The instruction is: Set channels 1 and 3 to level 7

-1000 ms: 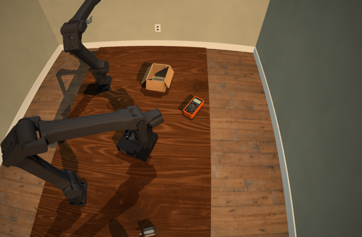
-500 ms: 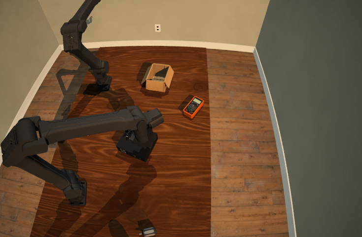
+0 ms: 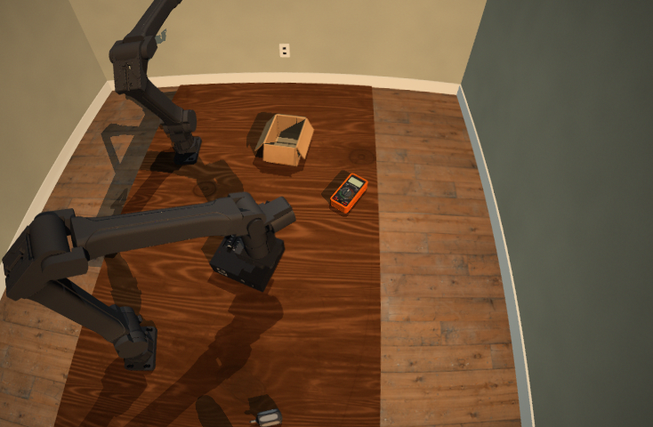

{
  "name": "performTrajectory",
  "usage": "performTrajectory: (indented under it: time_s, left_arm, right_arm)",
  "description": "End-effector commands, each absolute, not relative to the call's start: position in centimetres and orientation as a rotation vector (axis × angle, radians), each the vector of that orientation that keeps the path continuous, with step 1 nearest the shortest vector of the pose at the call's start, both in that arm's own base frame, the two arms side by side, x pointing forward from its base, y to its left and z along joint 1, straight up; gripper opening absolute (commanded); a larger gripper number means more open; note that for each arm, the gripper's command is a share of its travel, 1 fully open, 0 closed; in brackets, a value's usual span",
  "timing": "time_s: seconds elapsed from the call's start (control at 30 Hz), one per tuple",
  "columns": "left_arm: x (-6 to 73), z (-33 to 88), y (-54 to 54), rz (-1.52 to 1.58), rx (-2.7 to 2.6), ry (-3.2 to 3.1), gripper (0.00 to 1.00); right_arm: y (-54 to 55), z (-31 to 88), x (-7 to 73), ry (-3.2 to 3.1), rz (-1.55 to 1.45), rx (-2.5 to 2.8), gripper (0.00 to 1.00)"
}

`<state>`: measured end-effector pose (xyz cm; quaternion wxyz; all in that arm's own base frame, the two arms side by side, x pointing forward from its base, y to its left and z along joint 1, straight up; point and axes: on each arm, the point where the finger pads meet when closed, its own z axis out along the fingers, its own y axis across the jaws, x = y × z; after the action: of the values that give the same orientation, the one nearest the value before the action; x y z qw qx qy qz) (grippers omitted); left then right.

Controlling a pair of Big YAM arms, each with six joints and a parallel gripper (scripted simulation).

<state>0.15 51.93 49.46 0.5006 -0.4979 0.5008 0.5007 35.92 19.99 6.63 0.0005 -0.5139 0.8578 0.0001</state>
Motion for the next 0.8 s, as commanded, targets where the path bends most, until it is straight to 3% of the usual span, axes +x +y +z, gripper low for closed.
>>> performTrajectory:
  time_s: [0.0,0.77]
  left_arm:
    - [-0.3,49.9,51.8,1.216,-1.205,1.184,1.00]
    - [-0.3,49.9,51.8,1.216,-1.205,1.184,1.00]
  right_arm:
    - [20.6,6.8,36.3,2.679,-0.001,-1.613,0.00]
    - [21.8,7.8,37.8,2.659,-0.001,-1.593,0.00]
